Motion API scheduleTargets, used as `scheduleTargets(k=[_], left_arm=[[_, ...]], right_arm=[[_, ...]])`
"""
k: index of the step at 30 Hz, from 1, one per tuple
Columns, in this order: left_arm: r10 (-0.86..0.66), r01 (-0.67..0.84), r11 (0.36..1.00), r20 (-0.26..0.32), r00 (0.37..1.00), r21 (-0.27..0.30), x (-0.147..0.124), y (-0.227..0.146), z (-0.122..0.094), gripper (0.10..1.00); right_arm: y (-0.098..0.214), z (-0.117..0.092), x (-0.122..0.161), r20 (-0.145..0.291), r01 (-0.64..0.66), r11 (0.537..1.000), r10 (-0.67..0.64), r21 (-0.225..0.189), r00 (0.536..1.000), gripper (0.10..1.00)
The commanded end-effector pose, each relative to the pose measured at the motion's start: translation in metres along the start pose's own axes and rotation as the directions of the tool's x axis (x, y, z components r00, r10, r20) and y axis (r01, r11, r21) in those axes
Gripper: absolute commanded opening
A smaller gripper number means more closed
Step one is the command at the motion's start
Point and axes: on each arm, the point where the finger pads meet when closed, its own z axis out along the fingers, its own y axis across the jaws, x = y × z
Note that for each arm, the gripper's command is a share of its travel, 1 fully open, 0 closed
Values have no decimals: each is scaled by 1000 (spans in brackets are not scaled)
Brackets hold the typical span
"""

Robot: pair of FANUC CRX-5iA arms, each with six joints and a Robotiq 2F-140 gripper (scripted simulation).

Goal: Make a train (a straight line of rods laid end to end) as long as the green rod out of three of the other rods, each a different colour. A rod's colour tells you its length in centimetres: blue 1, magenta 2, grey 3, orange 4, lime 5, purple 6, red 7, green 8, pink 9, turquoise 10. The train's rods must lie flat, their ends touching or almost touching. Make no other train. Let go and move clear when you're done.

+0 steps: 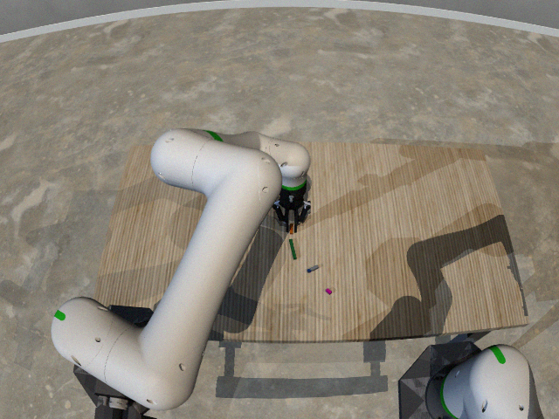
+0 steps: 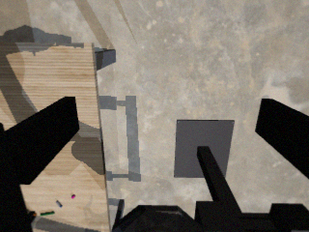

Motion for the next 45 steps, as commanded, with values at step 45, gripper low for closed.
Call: scheduleTargets(k=[45], left_arm=[[0, 0, 1000, -2, 1000, -1, 1, 1, -2, 124]], right_arm=[[0, -1, 0, -2, 0, 1000, 0, 0, 1000, 1000]])
